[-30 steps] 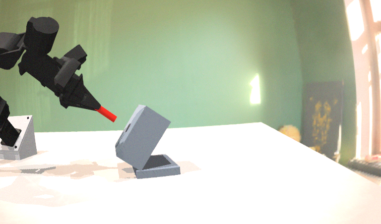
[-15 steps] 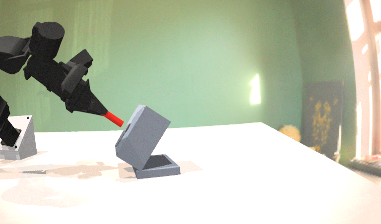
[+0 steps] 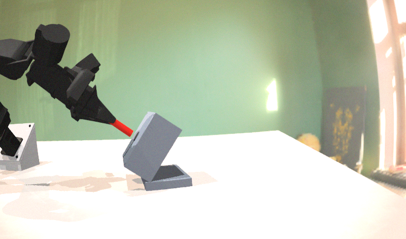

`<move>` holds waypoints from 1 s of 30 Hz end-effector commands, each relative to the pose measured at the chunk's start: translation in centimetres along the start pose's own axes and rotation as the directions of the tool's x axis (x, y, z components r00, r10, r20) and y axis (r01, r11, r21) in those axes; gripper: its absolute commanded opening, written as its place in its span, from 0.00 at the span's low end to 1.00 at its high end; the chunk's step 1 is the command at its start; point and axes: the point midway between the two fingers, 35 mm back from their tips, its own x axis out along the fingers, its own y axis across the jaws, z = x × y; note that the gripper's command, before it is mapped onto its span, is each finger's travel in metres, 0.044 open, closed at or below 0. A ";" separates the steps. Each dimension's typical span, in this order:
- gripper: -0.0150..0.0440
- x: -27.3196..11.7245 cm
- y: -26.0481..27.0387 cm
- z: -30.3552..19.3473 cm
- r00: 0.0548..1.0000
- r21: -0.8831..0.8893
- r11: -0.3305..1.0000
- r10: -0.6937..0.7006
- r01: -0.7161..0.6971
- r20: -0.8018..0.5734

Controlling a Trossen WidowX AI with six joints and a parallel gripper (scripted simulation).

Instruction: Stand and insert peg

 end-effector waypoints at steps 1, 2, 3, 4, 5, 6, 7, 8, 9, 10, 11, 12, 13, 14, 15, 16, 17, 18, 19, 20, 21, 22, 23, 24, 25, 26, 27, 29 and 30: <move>0.25 0.0 0.0 0.0 1.000 0.000 1.000 0.001 -0.001 0.000; 0.25 0.0 0.0 0.0 1.000 0.000 1.000 0.001 -0.001 0.000; 0.25 0.0 0.1 0.0 1.000 0.000 1.000 0.001 -0.001 0.000; 0.25 0.1 0.1 0.1 1.000 0.000 1.000 0.001 -0.001 0.000; 0.25 0.1 0.1 0.1 1.000 0.000 1.000 0.001 -0.001 0.000; 0.25 0.2 0.1 0.1 1.000 0.000 1.000 0.001 -0.001 0.000; 0.25 0.2 0.1 0.1 1.000 0.000 1.000 0.001 -0.001 0.000; 0.25 0.2 0.0 0.1 1.000 0.000 1.000 0.001 -0.001 0.000; 0.25 0.2 0.0 0.1 1.000 0.000 1.000 0.001 -0.001 0.000; 0.25 0.2 0.0 0.1 1.000 0.000 1.000 0.001 -0.001 0.000; 0.25 0.2 0.0 0.2 1.000 0.000 1.000 0.001 -0.001 0.000; 0.25 0.2 0.0 0.2 1.000 0.000 1.000 0.001 -0.001 0.000; 0.25 0.2 0.0 0.2 1.000 0.000 1.000 0.001 -0.001 0.000; 0.25 0.3 0.0 0.2 1.000 0.000 1.000 0.001 -0.001 0.000; 0.25 0.3 0.0 0.2 1.000 0.000 1.000 0.001 -0.001 0.000; 0.25 0.4 0.0 0.2 1.000 0.000 1.000 0.001 -0.001 0.000; 0.25 0.4 -0.1 0.2 1.000 0.000 1.000 0.001 -0.001 0.000; 0.25 0.5 -0.1 0.2 1.000 0.000 1.000 0.001 -0.001 0.000; 0.25 0.6 -0.1 0.2 1.000 0.000 1.000 0.001 -0.001 0.000; 0.25 0.6 -0.1 0.2 1.000 0.000 1.000 0.001 -0.001 0.000; 0.25 0.7 -0.1 0.2 1.000 0.000 1.000 0.001 -0.001 0.000; 0.25 0.8 -0.1 0.2 1.000 0.000 1.000 0.001 -0.001 0.000; 0.25 0.8 -0.1 0.2 1.000 0.000 1.000 0.001 -0.001 0.000; 0.25 0.9 -0.1 0.2 1.000 0.000 1.000 0.001 -0.001 0.000; 0.25 1.0 -0.1 0.2 1.000 0.000 1.000 0.001 -0.001 0.000; 0.25 1.0 -0.1 0.2 1.000 0.000 1.000 0.001 -0.001 0.000; 0.25 1.1 0.0 0.2 1.000 0.000 1.000 0.001 -0.001 0.000; 0.25 1.2 0.0 0.2 1.000 0.000 1.000 0.001 -0.001 0.000; 0.25 1.3 0.0 0.2 1.000 0.000 1.000 0.001 -0.001 0.000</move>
